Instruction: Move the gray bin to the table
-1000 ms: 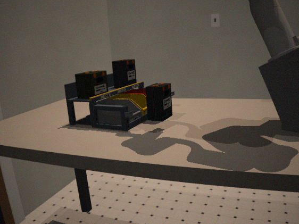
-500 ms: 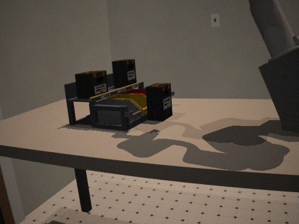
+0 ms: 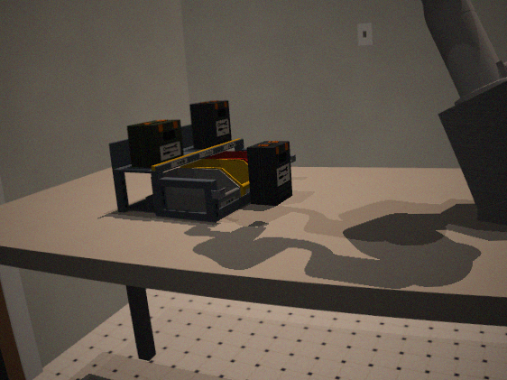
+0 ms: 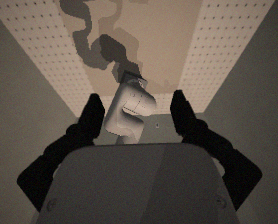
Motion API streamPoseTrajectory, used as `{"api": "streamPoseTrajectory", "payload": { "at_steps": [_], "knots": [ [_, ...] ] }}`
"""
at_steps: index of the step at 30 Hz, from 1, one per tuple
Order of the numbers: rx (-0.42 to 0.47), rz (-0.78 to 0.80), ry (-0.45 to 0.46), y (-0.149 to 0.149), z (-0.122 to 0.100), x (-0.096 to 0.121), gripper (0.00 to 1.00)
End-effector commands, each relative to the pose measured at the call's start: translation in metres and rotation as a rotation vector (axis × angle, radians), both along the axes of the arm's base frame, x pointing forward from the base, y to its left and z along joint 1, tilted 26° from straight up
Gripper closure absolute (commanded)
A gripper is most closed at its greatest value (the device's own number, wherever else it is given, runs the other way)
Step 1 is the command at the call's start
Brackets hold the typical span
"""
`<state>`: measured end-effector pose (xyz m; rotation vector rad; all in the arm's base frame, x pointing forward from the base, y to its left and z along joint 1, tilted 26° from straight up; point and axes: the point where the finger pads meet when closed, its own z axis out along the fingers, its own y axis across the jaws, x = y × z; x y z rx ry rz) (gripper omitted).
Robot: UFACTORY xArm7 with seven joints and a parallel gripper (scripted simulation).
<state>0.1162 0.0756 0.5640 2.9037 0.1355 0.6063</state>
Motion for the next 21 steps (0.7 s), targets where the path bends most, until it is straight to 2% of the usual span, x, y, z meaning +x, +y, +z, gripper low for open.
{"api": "streamPoseTrajectory", "payload": {
  "at_steps": [1,6,21],
  "knots": [
    [-0.001,0.000,-0.003,0.000,0.001,0.000,0.00],
    [-0.001,0.000,-0.003,-0.001,-0.008,0.004,0.00],
    [-0.001,0.000,-0.003,-0.002,-0.011,0.005,0.00]
  ]
}}
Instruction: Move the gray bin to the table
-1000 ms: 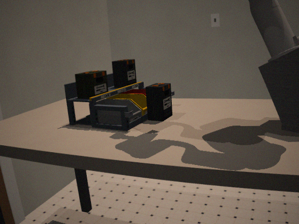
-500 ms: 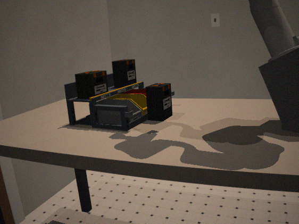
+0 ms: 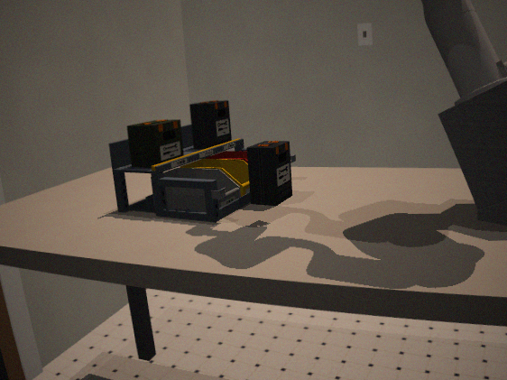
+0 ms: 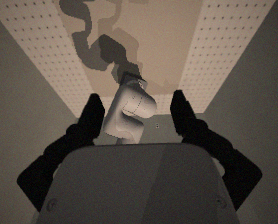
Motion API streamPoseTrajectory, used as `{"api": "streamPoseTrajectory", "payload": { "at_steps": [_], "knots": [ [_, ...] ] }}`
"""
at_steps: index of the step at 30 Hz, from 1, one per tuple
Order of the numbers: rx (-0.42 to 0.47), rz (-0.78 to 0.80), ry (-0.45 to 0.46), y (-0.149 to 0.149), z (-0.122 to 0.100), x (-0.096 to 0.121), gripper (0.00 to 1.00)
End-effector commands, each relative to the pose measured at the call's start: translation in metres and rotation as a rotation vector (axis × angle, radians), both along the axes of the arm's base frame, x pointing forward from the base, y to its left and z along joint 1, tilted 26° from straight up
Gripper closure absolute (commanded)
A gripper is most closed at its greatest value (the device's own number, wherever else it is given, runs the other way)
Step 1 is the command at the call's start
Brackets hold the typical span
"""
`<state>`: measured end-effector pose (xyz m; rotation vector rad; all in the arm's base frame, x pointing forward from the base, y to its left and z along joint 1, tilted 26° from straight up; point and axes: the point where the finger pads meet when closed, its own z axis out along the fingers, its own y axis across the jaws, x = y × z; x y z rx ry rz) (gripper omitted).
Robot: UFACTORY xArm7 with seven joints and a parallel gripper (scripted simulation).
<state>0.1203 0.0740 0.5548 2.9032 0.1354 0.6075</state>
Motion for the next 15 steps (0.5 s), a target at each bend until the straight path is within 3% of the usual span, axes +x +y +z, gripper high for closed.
{"api": "streamPoseTrajectory", "payload": {
  "at_steps": [1,15],
  "knots": [
    [0.000,0.000,-0.002,-0.0004,-0.0023,0.0011,0.00],
    [0.000,0.000,-0.002,-0.0006,-0.0037,0.0017,0.00]
  ]
}}
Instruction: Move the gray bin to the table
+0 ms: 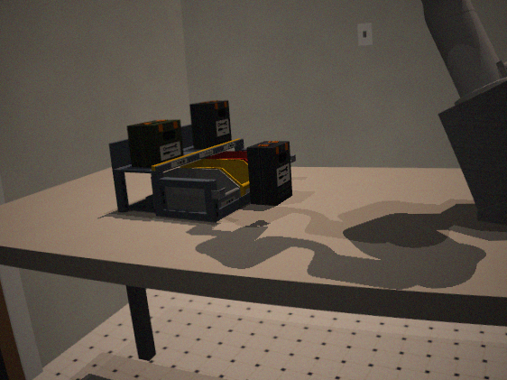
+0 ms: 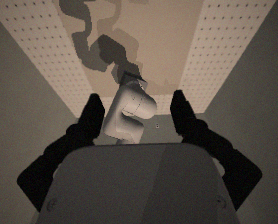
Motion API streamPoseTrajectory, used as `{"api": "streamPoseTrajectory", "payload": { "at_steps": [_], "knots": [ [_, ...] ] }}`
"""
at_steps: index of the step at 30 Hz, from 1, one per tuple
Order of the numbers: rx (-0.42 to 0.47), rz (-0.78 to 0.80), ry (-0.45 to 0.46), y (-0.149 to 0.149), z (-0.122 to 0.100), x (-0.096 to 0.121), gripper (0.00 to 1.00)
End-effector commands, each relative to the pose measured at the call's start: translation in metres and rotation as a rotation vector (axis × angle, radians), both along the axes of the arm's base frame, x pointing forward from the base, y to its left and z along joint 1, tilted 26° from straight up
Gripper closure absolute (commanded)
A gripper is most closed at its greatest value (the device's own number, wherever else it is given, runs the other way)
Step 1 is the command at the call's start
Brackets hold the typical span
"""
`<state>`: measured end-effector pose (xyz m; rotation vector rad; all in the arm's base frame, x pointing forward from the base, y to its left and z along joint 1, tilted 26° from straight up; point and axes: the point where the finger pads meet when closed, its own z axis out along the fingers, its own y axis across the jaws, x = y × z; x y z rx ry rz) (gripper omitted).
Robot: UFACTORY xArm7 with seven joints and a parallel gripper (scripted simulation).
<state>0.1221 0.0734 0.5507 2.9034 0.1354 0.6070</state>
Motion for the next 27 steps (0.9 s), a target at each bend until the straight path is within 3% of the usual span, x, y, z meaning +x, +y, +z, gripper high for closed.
{"api": "streamPoseTrajectory", "payload": {
  "at_steps": [1,16,21,27],
  "knots": [
    [0.000,0.000,-0.003,0.000,0.000,0.000,0.00],
    [0.000,0.000,-0.003,0.000,-0.001,0.001,0.00],
    [-0.106,0.235,0.036,0.044,-0.017,-0.016,0.00],
    [-0.106,0.235,0.036,0.044,-0.017,-0.016,0.00]
  ]
}}
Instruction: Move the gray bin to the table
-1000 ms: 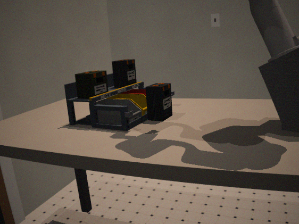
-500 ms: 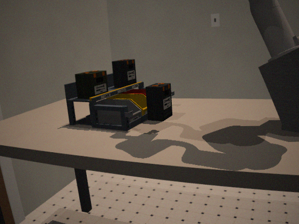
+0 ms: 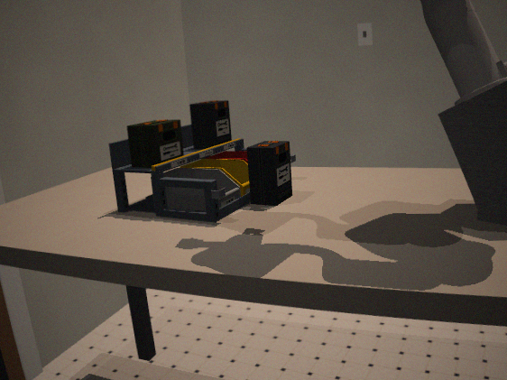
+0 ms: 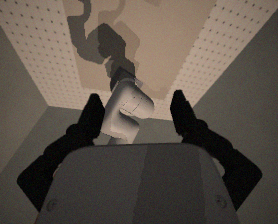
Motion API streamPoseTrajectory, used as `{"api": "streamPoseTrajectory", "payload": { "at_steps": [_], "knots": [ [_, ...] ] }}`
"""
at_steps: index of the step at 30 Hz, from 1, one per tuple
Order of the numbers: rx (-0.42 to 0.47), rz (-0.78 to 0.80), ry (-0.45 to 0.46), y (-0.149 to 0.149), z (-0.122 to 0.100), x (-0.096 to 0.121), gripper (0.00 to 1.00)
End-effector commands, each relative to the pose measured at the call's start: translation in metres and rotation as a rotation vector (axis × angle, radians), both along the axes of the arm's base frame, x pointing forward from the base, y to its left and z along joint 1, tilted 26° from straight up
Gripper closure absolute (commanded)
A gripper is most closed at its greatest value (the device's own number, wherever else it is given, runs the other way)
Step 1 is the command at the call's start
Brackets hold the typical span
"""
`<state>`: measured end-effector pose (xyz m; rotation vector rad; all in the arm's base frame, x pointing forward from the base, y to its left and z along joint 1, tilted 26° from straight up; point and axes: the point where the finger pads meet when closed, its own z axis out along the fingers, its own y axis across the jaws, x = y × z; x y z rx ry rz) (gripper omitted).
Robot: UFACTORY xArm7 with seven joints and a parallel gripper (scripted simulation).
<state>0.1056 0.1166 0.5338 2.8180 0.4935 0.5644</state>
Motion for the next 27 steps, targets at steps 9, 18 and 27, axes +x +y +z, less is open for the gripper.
{"api": "streamPoseTrajectory", "payload": {
  "at_steps": [9,18,27],
  "knots": [
    [-0.063,0.146,0.025,0.027,-0.009,-0.010,0.00],
    [-0.106,0.240,0.041,0.045,-0.015,-0.016,0.00],
    [-0.189,0.426,0.072,0.080,-0.028,-0.030,0.00]
  ]
}}
